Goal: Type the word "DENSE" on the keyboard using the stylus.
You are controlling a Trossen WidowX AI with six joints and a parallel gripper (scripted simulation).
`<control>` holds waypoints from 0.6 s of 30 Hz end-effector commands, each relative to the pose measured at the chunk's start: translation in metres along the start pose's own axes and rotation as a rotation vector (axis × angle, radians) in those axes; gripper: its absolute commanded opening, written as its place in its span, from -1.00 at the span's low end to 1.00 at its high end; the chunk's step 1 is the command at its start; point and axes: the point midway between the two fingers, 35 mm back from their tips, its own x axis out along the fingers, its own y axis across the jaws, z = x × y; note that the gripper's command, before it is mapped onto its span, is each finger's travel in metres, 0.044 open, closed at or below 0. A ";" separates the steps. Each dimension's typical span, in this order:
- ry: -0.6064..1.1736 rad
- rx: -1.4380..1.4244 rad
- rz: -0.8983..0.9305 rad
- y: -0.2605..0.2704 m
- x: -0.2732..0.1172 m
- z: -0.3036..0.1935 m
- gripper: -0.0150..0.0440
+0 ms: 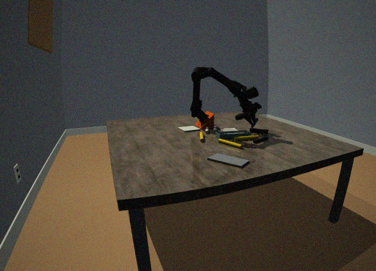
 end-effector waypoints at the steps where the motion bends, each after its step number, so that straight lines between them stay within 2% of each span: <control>1: -0.113 -0.030 -0.009 -0.012 -0.006 0.014 -0.49; 18: -0.509 -0.090 -0.144 -0.068 -0.047 0.050 -0.49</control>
